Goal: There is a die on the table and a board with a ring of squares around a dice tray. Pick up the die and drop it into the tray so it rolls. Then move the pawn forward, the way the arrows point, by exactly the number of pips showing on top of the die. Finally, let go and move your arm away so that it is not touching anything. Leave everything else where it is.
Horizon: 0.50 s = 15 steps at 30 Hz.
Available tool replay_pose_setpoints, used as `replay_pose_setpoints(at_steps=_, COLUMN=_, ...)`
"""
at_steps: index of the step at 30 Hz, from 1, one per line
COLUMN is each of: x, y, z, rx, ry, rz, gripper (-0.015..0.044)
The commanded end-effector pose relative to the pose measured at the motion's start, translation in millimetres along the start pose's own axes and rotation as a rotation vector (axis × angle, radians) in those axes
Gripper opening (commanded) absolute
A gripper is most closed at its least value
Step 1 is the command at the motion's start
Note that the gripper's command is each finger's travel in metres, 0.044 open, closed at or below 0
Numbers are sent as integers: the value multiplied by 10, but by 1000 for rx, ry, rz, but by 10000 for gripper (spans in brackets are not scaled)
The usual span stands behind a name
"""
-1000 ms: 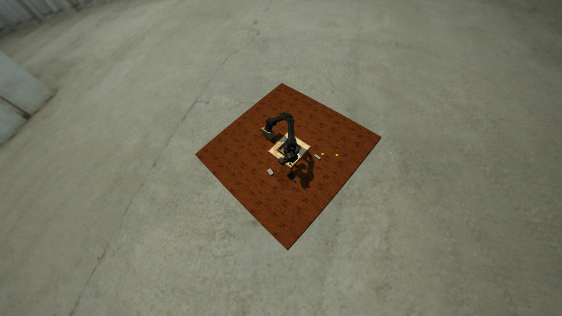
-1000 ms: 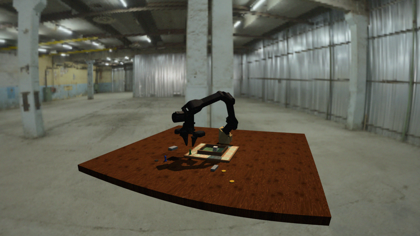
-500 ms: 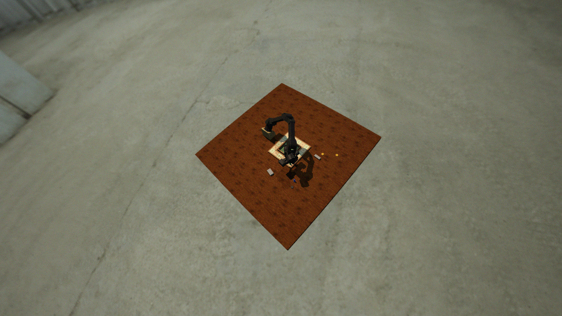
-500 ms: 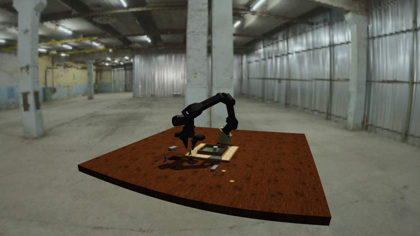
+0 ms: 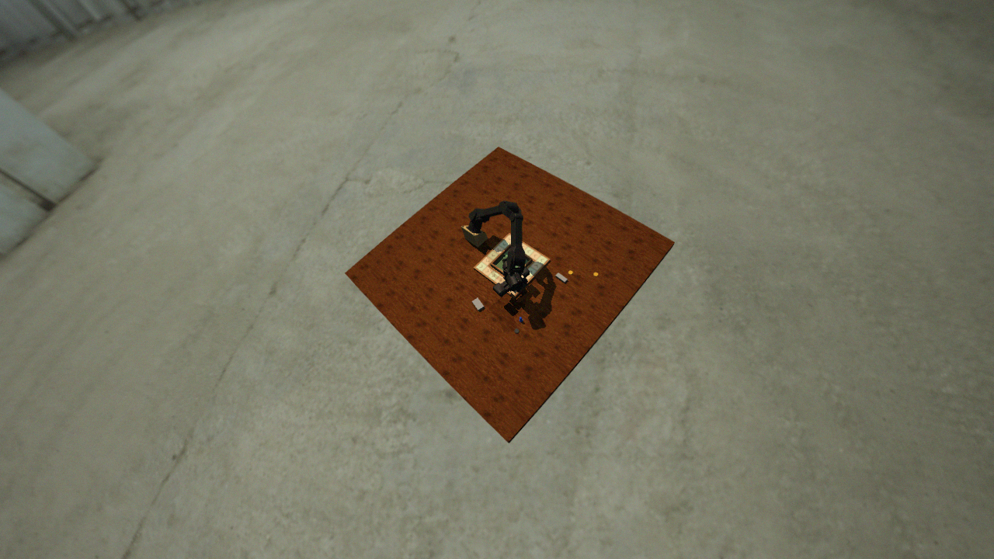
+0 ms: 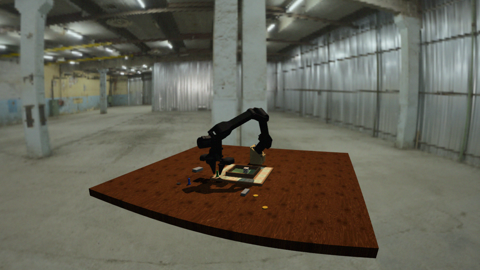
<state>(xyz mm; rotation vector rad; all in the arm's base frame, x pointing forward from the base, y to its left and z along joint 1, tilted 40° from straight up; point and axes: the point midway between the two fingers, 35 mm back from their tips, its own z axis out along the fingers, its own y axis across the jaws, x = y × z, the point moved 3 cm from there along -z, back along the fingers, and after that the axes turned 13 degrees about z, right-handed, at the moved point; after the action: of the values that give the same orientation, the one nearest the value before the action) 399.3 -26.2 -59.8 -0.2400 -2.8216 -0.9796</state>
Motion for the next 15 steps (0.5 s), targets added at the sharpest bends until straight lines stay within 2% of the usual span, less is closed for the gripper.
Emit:
replay_pose_setpoints(at_steps=1, x=23, y=-8, z=38, rx=-5, ry=7, rz=8, gripper=69)
replay_pose_setpoints(at_steps=2, x=23, y=-8, z=38, rx=-5, ry=7, rz=8, gripper=43)
replay_pose_setpoints(at_steps=8, x=23, y=-8, z=38, rx=-5, ry=7, rz=8, gripper=3)
replay_pose_setpoints(at_steps=15, x=-7, y=-8, z=-107, rx=0, ry=2, rz=3, gripper=0)
